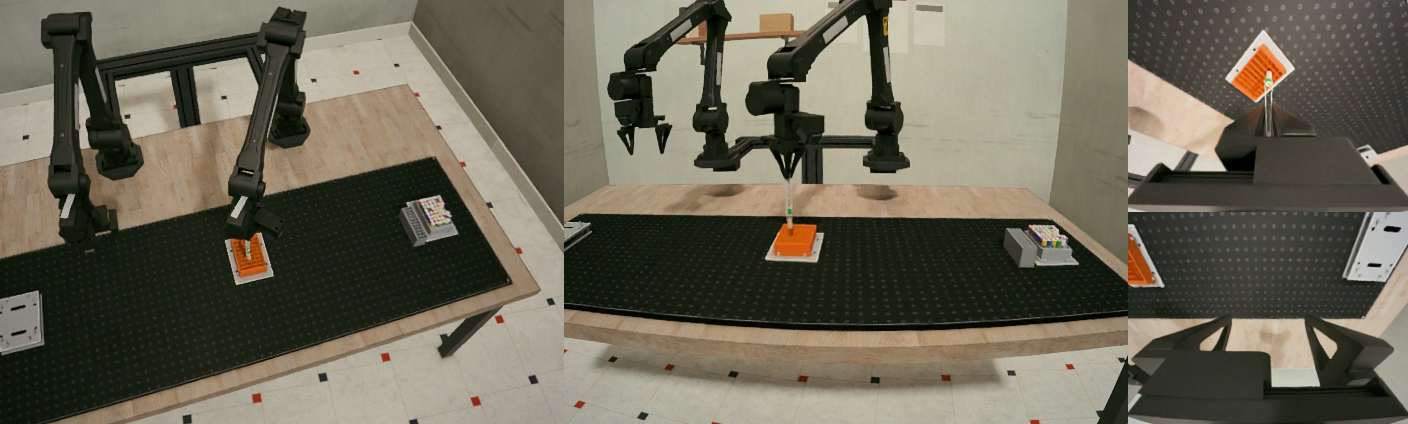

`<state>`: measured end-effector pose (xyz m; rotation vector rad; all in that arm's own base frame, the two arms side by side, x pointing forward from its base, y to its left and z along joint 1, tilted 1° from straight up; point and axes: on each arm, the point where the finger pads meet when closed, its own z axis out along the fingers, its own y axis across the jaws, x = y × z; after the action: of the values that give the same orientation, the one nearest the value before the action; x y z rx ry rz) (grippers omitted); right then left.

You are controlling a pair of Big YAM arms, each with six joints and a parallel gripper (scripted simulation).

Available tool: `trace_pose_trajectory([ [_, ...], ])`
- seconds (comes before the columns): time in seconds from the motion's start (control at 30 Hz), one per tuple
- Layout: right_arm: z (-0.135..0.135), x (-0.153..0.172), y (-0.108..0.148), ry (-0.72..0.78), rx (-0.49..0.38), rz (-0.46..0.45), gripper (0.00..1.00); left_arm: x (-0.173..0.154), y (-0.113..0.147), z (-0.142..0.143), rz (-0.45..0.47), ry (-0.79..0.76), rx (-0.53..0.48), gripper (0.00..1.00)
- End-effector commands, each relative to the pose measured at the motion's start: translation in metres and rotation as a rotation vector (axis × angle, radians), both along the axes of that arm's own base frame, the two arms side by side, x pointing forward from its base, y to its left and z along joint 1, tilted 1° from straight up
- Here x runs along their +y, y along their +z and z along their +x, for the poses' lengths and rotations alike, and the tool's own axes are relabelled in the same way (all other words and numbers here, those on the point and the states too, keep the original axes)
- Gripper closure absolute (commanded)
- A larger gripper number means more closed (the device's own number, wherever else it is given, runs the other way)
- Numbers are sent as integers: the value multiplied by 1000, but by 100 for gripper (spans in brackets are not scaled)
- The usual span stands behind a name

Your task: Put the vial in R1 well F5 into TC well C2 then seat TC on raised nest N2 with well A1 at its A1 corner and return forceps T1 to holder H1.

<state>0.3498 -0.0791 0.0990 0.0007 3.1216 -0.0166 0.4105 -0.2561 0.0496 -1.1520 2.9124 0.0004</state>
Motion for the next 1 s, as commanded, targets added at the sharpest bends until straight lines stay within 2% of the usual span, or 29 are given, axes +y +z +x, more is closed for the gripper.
trace_pose_trajectory([
  [0.0,1,0,0,8,14,4,0,-15,31,9,-37,-5,-53,91],
  [0.57,1,0,0,8,14,4,0,-17,35,12,-42,-5,-59,91],
  [0.83,1,0,0,8,14,4,0,-10,14,0,-30,-5,-40,91],
  [0.97,1,0,0,8,14,4,0,-12,16,3,-34,-6,-47,91],
])
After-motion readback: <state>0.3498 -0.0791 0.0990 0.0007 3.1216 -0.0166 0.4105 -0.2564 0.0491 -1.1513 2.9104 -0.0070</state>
